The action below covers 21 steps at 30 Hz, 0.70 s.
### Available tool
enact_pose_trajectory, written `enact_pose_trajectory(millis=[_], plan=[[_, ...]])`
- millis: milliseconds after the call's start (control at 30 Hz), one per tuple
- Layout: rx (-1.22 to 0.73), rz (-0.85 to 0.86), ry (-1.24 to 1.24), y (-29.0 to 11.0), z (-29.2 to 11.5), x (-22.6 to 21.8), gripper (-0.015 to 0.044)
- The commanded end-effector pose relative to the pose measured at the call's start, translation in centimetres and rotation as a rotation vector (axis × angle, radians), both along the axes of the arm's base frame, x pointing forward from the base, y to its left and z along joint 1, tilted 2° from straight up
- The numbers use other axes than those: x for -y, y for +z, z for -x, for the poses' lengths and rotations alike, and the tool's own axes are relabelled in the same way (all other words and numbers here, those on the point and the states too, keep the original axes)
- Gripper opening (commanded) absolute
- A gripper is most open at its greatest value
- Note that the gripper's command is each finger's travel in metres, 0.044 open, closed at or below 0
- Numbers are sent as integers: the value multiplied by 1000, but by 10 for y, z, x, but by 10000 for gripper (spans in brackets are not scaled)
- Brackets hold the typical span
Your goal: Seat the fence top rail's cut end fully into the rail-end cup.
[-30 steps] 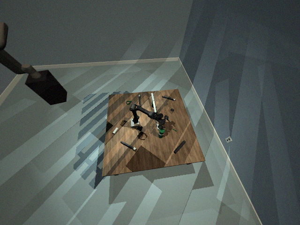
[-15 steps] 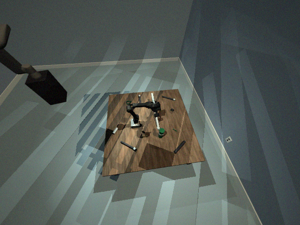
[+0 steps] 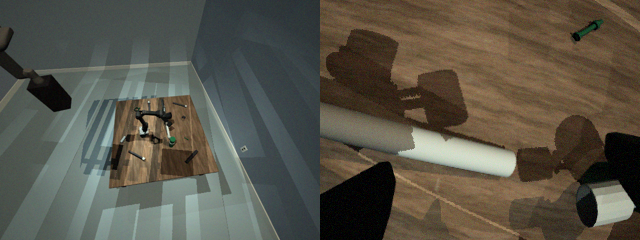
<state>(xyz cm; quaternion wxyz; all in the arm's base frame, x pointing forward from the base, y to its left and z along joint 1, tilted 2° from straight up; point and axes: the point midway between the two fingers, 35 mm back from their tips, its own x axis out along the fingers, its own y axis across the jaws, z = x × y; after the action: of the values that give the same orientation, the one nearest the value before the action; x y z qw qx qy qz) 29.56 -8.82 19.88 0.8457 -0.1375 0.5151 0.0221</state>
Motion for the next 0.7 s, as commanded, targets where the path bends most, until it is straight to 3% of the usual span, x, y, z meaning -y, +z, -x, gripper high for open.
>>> enact_pose_trajectory(millis=[0,367,667], plan=[[-57,117,302,-6,8,29,440],[-65,422,1010,-12,40,97,440],[-31,613,1329,-13,62,128,440]])
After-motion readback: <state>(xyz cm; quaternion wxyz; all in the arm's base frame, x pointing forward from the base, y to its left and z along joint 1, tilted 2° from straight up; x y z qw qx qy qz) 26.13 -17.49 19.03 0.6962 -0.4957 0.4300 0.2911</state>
